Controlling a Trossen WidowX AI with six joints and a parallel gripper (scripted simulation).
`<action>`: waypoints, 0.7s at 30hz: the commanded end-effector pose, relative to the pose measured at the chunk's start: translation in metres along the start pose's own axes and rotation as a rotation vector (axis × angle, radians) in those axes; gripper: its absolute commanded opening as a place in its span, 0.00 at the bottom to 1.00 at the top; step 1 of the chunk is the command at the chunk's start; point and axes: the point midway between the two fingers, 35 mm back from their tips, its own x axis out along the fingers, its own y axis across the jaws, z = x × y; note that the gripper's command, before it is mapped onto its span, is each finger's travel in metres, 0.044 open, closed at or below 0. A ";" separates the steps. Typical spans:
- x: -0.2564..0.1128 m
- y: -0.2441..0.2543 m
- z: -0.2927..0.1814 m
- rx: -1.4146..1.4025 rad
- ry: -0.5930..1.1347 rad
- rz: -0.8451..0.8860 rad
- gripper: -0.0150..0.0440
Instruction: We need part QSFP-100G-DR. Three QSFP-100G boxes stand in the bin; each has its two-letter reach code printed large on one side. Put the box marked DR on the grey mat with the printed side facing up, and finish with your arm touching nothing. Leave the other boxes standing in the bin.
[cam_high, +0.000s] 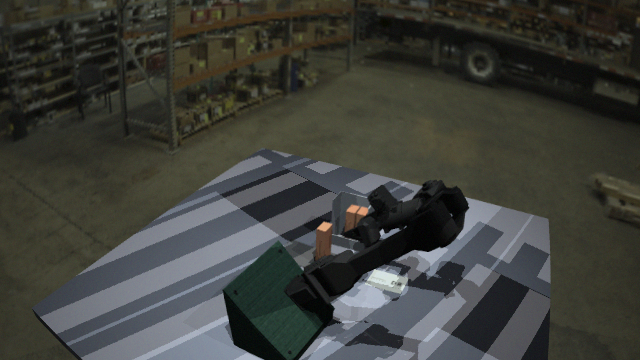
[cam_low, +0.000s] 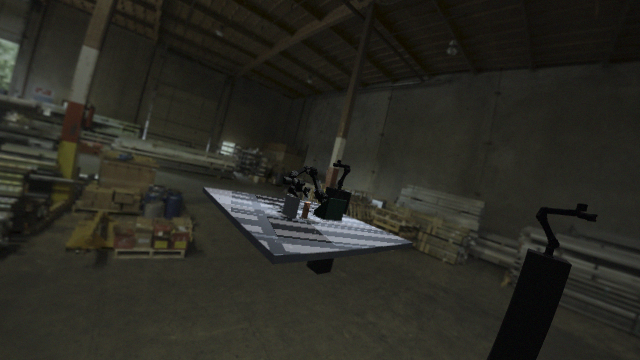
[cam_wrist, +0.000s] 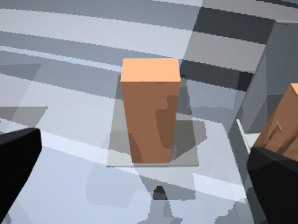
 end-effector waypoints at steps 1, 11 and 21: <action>0.003 -0.001 -0.005 -0.002 0.000 0.000 1.00; 0.012 -0.002 -0.019 -0.002 0.003 -0.002 1.00; 0.023 -0.004 -0.025 -0.002 0.003 -0.002 1.00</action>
